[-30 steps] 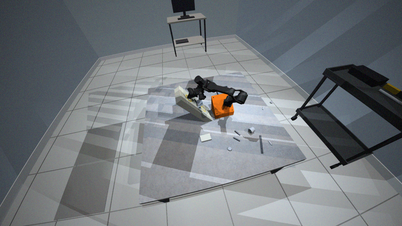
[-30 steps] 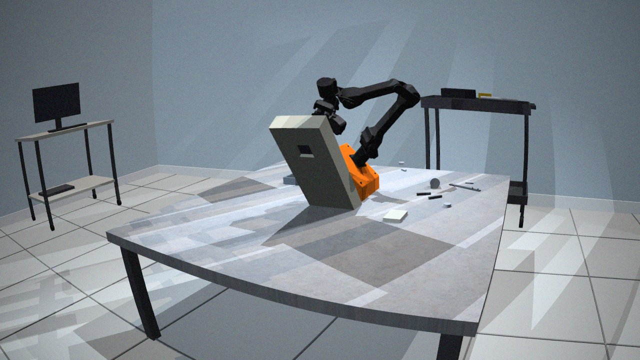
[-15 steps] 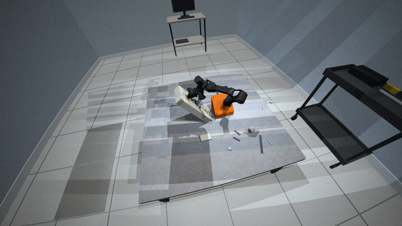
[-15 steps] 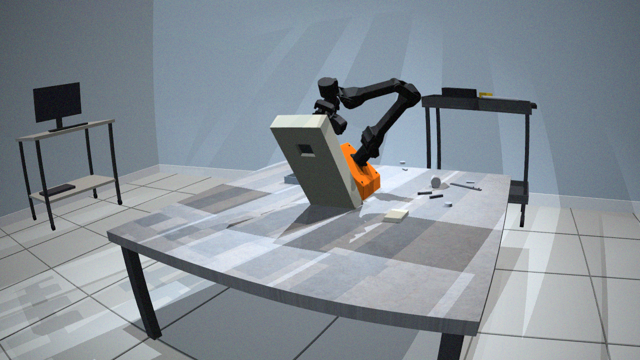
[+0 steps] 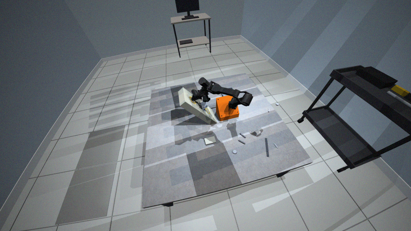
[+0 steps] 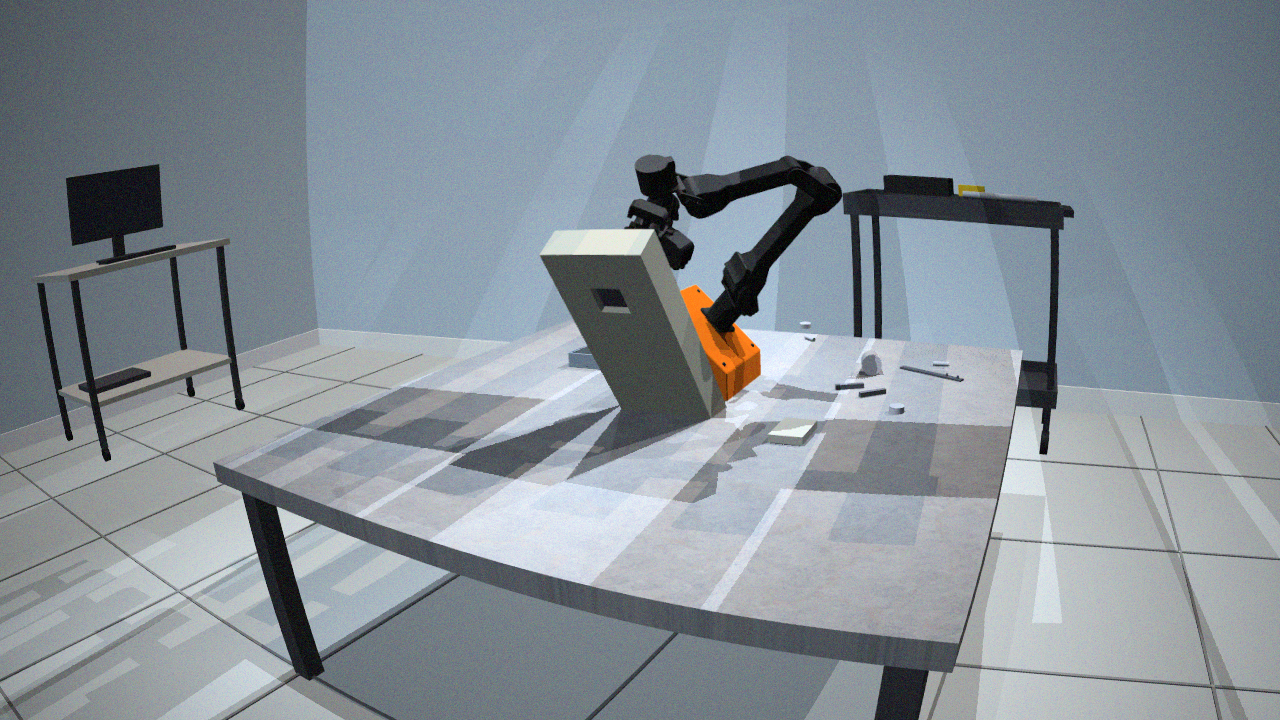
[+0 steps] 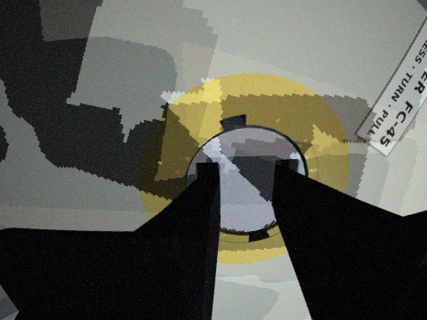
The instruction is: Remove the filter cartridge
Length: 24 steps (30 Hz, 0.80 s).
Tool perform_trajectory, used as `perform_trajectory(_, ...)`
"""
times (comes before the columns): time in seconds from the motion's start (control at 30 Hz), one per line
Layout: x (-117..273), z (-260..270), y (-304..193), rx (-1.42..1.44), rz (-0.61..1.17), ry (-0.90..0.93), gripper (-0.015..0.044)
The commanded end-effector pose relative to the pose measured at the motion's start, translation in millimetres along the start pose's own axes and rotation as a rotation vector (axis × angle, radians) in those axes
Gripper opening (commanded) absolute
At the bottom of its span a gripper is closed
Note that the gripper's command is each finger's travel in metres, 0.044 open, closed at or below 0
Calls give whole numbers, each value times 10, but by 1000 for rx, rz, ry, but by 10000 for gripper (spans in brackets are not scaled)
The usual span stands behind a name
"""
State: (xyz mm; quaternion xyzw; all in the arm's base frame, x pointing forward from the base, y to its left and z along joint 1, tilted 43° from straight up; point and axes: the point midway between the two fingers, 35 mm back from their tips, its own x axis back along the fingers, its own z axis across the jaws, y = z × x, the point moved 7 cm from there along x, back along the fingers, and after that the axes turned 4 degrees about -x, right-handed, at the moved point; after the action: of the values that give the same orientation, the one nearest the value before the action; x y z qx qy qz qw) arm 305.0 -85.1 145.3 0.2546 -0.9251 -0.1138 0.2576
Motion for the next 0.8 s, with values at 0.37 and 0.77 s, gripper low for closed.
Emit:
perform_trajectory(0.37,-54,6,13,-129,1,8,0)
perform_trajectory(0.77,-84,9,18,-540,3,11,0)
